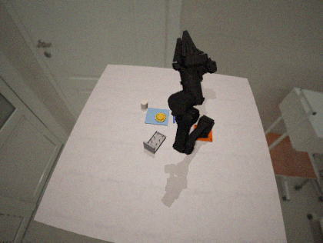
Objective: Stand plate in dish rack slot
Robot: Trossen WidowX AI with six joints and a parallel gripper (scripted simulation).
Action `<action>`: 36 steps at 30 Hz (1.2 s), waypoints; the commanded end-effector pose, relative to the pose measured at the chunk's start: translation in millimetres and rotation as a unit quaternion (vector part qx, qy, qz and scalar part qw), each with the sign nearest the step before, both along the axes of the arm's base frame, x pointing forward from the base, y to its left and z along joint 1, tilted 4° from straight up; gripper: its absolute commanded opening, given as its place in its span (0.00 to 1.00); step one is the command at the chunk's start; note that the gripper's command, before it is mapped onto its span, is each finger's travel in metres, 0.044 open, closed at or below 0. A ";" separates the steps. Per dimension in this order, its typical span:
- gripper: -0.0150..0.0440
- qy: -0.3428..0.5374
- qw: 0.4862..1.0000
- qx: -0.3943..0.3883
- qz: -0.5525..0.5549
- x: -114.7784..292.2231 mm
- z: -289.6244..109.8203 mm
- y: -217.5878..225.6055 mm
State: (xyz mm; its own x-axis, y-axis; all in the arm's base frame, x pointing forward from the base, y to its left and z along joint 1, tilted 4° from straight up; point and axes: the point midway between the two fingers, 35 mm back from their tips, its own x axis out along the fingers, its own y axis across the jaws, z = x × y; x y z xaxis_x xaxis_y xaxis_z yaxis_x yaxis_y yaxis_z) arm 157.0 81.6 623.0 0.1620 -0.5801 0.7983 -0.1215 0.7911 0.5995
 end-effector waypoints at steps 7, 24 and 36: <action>0.93 -0.009 0.999 0.044 -0.003 -37.9 0.9 -27.5; 0.93 0.021 0.988 0.148 -0.028 -94.0 -6.6 -98.0; 0.93 0.073 0.972 0.219 -0.033 -111.1 -24.8 -149.0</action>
